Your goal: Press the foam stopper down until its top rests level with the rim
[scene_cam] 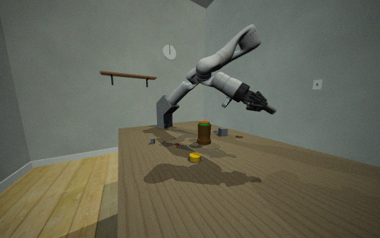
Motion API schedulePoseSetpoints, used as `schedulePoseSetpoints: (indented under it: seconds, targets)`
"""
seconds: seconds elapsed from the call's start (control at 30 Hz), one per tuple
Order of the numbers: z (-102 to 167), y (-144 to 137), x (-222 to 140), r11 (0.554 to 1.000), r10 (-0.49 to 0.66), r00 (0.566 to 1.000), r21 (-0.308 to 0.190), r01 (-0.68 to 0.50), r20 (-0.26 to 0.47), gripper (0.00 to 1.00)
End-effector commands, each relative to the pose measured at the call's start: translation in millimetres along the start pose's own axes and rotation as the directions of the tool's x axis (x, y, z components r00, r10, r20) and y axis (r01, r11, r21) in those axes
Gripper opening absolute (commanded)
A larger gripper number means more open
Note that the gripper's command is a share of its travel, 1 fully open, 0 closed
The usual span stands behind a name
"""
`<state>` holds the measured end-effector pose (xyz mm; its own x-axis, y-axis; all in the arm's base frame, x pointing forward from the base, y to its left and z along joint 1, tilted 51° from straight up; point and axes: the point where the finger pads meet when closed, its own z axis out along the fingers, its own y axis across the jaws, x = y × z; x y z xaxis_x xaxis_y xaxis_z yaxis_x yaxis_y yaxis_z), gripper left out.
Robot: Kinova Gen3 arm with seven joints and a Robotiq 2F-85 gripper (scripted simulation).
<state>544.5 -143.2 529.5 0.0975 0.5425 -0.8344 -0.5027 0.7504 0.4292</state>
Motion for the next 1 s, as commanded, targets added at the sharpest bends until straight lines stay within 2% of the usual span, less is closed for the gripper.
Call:
schedulePoseSetpoints:
  seconds: [0.0,0.23,0.27,0.53,0.57,0.8,0.83,0.97]
  targets:
    - [-6,4,8,1.000,0.016,0.999,0.012,-0.015,-0.036,0.00]
    - [-6,4,8,1.000,0.016,0.999,0.012,-0.015,-0.036,0.00]
    - [-13,7,17,0.999,0.033,0.997,0.026,-0.031,-0.075,0.00]
    - [-13,7,17,0.999,0.033,0.997,0.026,-0.031,-0.075,0.00]
    - [-20,9,27,0.998,0.048,0.992,0.041,-0.044,-0.113,0.00]
    - [-20,9,27,0.998,0.048,0.992,0.041,-0.044,-0.113,0.00]
    - [-27,12,38,0.997,0.063,0.986,0.058,-0.055,-0.151,0.00]
    - [-27,12,38,0.997,0.063,0.986,0.058,-0.055,-0.151,0.00]
